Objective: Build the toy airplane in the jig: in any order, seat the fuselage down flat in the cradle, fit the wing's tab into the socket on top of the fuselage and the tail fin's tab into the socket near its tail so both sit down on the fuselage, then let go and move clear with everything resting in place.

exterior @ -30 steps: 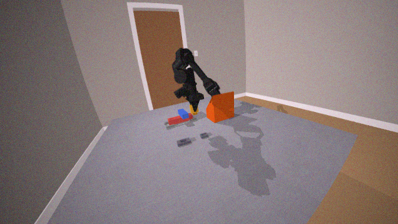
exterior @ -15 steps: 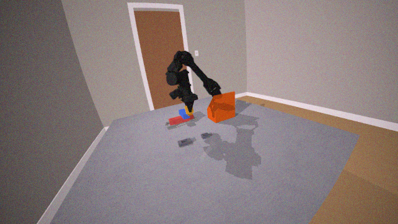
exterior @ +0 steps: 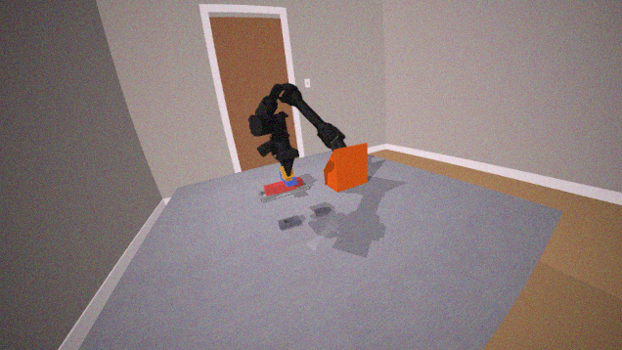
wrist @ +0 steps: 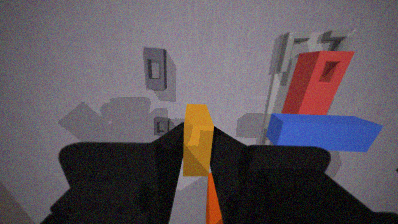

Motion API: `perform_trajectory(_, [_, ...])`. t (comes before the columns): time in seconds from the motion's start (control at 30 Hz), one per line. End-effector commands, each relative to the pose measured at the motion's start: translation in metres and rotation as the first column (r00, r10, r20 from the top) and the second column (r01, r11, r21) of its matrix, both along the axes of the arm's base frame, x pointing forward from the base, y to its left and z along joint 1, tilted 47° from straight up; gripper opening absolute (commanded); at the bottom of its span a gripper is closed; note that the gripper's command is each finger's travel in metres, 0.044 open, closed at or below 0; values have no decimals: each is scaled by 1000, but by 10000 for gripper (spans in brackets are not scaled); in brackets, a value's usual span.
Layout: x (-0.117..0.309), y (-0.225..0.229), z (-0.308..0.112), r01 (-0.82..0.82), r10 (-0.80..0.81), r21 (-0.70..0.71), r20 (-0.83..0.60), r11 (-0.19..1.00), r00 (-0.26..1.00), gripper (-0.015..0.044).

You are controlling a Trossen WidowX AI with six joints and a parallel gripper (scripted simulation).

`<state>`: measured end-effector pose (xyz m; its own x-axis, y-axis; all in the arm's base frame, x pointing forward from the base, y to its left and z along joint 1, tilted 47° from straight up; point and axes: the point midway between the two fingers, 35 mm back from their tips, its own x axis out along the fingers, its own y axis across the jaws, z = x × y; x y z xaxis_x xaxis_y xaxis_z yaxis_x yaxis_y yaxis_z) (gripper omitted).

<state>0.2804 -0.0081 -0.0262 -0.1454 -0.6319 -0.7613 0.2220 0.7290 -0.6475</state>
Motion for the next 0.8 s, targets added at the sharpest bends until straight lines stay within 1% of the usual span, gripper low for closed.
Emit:
perform_trajectory(0.0, [6,-10,7,-8,8,0,5,1000,1000,0])
perform_trajectory(0.77, [20,-65,41,-29,29,-21,4,999,1000,0])
